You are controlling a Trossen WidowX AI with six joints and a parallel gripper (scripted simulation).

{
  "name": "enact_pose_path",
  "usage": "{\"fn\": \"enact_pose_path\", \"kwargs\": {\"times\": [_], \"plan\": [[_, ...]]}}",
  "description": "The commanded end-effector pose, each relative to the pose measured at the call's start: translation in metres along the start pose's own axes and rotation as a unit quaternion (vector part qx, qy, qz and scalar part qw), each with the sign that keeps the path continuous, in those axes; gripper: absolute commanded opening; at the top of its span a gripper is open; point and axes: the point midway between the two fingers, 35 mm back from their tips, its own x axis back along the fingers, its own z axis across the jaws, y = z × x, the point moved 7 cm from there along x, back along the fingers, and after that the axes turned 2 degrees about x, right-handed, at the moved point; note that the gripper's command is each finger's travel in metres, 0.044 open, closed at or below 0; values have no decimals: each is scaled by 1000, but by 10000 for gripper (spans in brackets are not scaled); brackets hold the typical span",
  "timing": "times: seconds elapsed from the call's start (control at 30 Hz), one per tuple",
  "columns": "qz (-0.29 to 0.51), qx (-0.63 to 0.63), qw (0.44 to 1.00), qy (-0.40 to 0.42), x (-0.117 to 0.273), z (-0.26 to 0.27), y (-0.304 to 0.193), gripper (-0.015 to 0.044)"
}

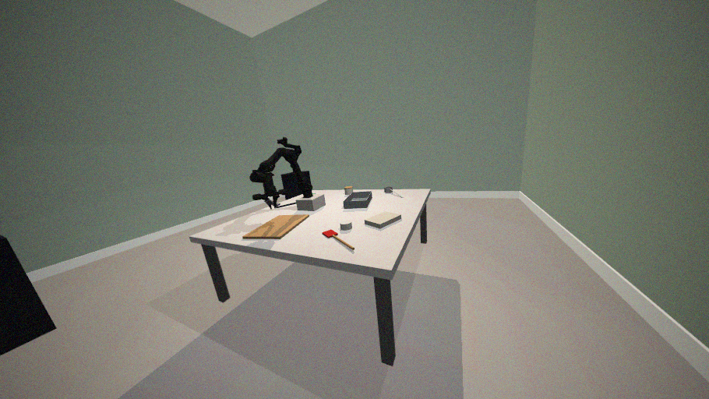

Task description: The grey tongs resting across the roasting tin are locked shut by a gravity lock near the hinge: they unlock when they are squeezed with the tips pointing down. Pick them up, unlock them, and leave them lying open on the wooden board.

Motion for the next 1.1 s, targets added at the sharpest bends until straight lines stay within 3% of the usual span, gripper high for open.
{"fn": "enact_pose_path", "kwargs": {"times": [0.0, 0.5, 1.07], "plan": [[-27, 11, 1000, 6, 2, -2, -5, -150], [-157, 45, 986, 14, -1, -13, -13, -150], [-159, 46, 986, 14, -13, -12, -10, -150]]}}
